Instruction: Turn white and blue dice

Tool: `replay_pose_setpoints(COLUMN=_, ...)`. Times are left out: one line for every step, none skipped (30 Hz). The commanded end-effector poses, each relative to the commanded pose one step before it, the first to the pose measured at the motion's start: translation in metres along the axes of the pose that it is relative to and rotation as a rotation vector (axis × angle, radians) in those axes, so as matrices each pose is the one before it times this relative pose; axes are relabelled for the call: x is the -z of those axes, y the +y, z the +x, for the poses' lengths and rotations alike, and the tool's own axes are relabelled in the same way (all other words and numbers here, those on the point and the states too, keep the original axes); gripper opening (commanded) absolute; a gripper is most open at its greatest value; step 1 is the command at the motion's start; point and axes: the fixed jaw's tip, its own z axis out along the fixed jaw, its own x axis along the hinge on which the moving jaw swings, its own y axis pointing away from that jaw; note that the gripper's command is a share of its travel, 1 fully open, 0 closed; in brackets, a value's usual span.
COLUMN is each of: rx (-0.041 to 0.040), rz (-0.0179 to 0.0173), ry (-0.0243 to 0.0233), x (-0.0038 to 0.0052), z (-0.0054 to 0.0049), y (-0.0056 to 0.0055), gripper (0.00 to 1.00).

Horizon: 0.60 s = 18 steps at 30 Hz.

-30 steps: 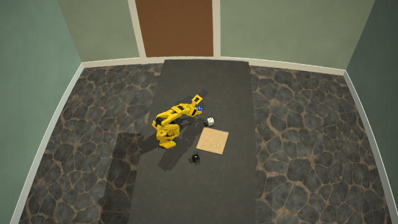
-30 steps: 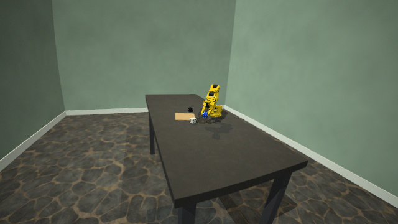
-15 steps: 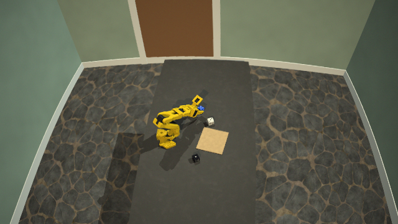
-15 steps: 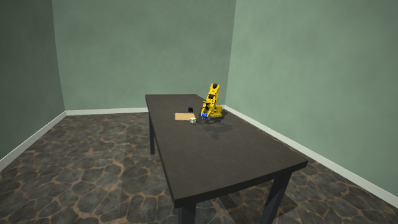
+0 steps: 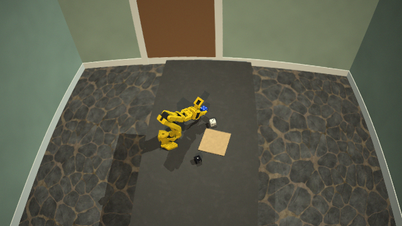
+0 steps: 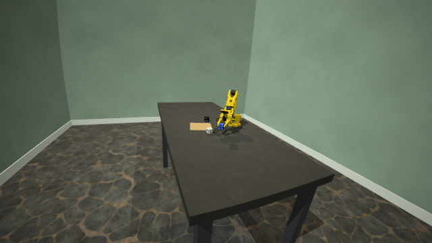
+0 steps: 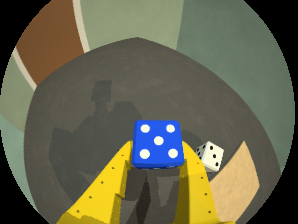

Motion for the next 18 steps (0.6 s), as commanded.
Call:
replay_pose_setpoints(rx=0.00219, rz=0.00584, ry=-0.08567, x=-0.000657, z=-0.01046, y=-0.00174, gripper=0.0)
replay_pose_setpoints(rx=0.00014, rz=0.00003, ry=-0.00503, x=0.000111, z=-0.00015, y=-0.00004, gripper=0.0)
replay_pose_setpoints(rx=0.00015, rz=0.00003, ry=-0.00402, x=0.00009, z=-0.00013, y=-0.00003, gripper=0.0)
replay_pose_setpoints(rx=0.00009, rz=0.00003, ry=-0.00302, x=0.000076, z=-0.0001, y=-0.00002, gripper=0.0)
replay_pose_setpoints(rx=0.00006, rz=0.00003, ry=-0.0021, x=0.000057, z=-0.00006, y=-0.00001, gripper=0.0)
replay_pose_setpoints(rx=0.00006, rz=0.0, ry=-0.00135, x=0.000035, z=-0.00005, y=-0.00001, gripper=0.0)
replay_pose_setpoints(rx=0.0, rz=0.00003, ry=-0.00075, x=0.000015, z=-0.00002, y=0.0, gripper=0.0)
replay_pose_setpoints(rx=0.00003, rz=0.0, ry=-0.00025, x=0.00001, z=-0.00001, y=-0.00001, gripper=0.0)
replay_pose_setpoints(rx=0.0, rz=0.0, ry=-0.00006, x=0.0, z=0.0, y=0.0, gripper=0.0)
replay_pose_setpoints(rx=0.0, rz=0.0, ry=0.0, x=0.0, z=0.0, y=0.0, gripper=0.0)
replay_pose_setpoints(rx=0.0, rz=0.0, ry=0.0, x=0.0, z=0.0, y=0.0, gripper=0.0)
replay_pose_setpoints(rx=-0.00001, rz=0.00001, ry=0.00001, x=0.000003, z=0.0, y=0.0, gripper=0.0)
replay_pose_setpoints(rx=0.0, rz=0.0, ry=0.0, x=0.0, z=0.0, y=0.0, gripper=0.0)
replay_pose_setpoints(rx=0.0, rz=0.0, ry=0.0, x=0.0, z=0.0, y=0.0, gripper=0.0)
replay_pose_setpoints(rx=0.0, rz=0.0, ry=0.0, x=0.0, z=0.0, y=0.0, gripper=0.0)
replay_pose_setpoints(rx=0.0, rz=0.0, ry=0.0, x=0.0, z=0.0, y=0.0, gripper=0.0)
replay_pose_setpoints(rx=0.0, rz=0.0, ry=0.0, x=0.0, z=0.0, y=0.0, gripper=0.0)
replay_pose_setpoints(rx=0.0, rz=0.0, ry=0.0, x=0.0, z=0.0, y=0.0, gripper=0.0)
